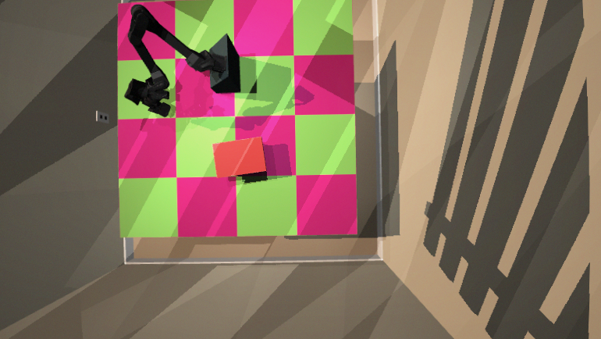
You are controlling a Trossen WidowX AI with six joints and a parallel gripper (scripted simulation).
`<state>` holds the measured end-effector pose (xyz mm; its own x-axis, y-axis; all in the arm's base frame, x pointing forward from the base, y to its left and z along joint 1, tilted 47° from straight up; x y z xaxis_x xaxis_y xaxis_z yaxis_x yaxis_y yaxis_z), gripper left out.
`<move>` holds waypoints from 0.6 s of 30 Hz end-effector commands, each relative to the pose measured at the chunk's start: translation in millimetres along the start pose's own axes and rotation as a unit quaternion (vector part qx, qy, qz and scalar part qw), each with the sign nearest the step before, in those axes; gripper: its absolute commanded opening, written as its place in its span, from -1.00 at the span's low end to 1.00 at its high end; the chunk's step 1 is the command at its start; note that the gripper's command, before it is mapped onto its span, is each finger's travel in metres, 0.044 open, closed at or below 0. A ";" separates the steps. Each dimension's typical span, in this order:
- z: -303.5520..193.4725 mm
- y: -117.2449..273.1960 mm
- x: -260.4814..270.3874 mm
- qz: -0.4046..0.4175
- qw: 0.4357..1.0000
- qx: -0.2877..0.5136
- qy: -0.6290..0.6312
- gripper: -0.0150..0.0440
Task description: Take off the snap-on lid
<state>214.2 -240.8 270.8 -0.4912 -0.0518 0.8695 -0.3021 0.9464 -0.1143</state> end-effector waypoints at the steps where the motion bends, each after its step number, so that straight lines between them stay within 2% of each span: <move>1: -26.6 16.5 -32.3 -0.044 0.997 0.043 0.042 0.31; 6: -53.9 55.1 -96.3 -0.122 0.977 0.111 0.138 0.31; 9: -60.6 71.2 -116.1 -0.145 0.965 0.136 0.171 0.31; 16: -73.5 160.5 -194.1 -0.218 0.878 0.265 0.334 0.31; 18: -72.8 170.5 -200.7 -0.222 0.866 0.279 0.351 0.31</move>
<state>322.1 -65.3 128.4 0.2556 -0.0384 0.9660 -0.7597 0.6100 0.2253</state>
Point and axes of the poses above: the point midway between the two fingers, 35 mm back from their tips, its own y axis back along the fingers, its own x axis across the jaws, z = x × y, the point moved 1 cm from there along y, back along the fingers, and after that the axes turned 6 degrees about -y, right-handed, at the moved point
